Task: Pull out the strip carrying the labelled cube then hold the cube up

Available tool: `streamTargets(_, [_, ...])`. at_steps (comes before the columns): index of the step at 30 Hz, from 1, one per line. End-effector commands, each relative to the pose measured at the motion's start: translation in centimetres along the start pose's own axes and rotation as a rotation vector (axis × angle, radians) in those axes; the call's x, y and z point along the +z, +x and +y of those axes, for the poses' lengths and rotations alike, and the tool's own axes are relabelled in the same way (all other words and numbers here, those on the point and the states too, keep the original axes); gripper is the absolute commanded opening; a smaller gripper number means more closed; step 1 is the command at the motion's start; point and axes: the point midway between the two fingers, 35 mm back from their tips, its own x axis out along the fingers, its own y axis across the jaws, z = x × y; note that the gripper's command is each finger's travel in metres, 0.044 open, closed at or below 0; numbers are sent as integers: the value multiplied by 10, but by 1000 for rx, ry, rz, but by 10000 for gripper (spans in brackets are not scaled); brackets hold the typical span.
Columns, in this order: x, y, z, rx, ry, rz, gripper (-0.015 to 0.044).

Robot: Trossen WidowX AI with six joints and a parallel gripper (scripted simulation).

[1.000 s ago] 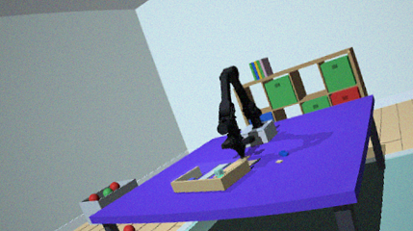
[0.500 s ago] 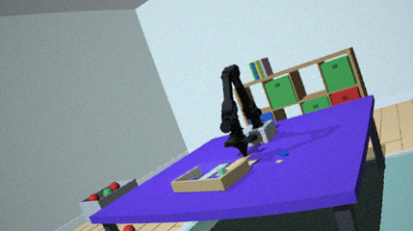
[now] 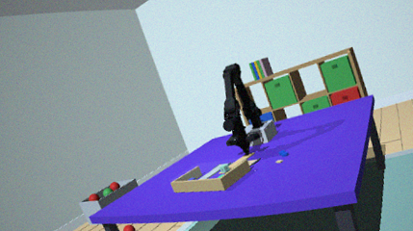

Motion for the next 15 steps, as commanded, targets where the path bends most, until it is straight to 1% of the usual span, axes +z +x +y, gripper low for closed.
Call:
streamTargets(1, [-16,5,-2,-9,5,33,0])
streamTargets(15, [-36,5,-3,-9,5,34,0])
